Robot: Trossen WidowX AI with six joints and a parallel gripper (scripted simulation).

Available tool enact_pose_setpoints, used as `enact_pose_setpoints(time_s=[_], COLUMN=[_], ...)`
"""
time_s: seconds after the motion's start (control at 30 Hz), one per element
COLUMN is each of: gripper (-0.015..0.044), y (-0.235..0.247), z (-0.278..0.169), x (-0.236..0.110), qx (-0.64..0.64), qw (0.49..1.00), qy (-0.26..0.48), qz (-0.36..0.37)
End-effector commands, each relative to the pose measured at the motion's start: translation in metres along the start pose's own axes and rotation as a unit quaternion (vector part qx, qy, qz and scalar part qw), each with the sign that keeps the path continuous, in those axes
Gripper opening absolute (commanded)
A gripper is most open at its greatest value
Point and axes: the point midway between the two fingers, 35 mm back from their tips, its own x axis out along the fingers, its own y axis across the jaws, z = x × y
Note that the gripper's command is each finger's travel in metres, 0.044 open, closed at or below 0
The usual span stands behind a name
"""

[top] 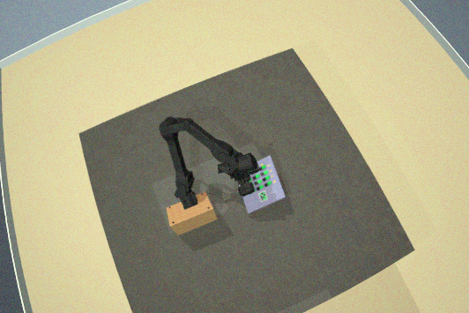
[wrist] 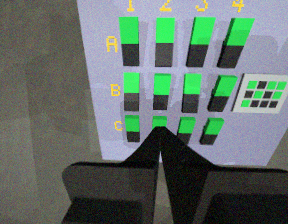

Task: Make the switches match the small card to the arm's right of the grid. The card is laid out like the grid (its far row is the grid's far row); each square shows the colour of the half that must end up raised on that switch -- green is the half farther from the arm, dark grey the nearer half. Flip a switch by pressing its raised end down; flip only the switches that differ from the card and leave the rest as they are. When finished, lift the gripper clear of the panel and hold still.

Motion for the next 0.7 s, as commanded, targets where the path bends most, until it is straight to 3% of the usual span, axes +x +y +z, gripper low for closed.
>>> enact_pose_setpoints(time_s=[0.0, 0.67], gripper=[0.0, 0.0], y=[-0.0004, -0.0003], z=[-0.0009, -0.0008], x=[0.0075, 0.01], qx=[0.003, 0.003], qw=[1.0, 1.0], qy=[0.002, 0.002], qz=[0.0, 0.0])
